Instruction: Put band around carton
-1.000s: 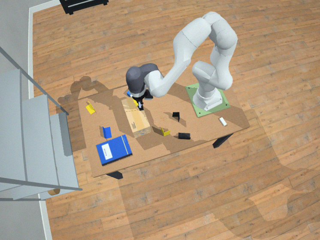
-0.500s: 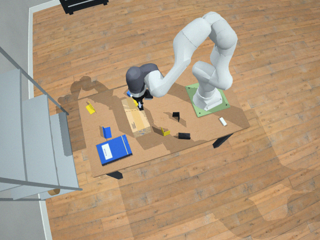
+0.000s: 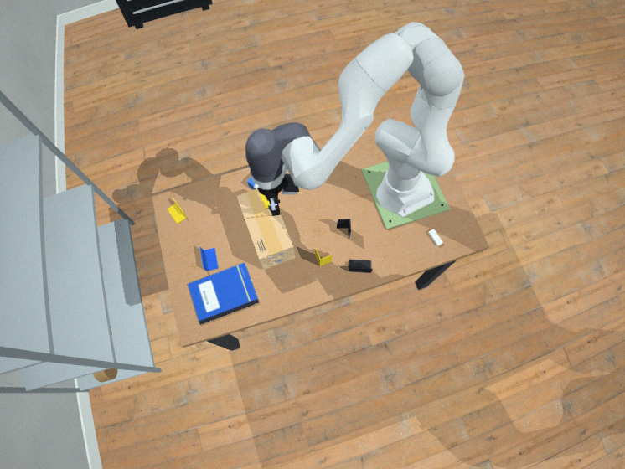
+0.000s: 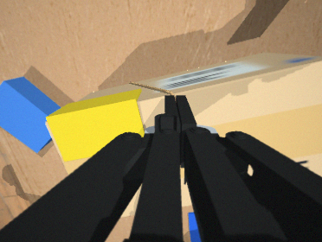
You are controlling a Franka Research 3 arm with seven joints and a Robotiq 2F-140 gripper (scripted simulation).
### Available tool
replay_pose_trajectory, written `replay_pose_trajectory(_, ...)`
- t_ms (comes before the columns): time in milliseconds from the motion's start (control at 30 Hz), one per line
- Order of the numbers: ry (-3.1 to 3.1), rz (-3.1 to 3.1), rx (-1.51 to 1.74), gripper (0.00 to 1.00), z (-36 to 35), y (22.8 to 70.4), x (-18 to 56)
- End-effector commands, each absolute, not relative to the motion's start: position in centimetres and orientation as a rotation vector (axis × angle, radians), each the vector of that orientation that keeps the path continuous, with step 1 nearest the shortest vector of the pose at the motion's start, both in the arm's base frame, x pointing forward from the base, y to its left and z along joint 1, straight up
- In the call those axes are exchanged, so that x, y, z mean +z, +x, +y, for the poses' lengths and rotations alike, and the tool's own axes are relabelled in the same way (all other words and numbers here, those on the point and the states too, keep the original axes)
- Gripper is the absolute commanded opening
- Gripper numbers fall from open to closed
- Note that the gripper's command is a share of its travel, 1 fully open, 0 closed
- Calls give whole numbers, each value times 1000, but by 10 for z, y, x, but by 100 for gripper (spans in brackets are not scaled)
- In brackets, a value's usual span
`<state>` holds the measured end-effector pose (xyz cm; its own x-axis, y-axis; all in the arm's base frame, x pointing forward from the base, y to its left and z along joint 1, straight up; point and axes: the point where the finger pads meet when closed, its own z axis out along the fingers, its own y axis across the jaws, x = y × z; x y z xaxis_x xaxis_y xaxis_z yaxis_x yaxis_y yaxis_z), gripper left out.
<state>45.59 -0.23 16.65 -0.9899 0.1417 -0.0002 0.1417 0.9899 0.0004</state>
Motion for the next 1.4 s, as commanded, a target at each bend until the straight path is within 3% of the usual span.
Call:
replay_pose_trajectory(0,223,3134,0,10,-2,456,172)
replay_pose_trajectory(1367,223,3134,0,10,-3,447,178)
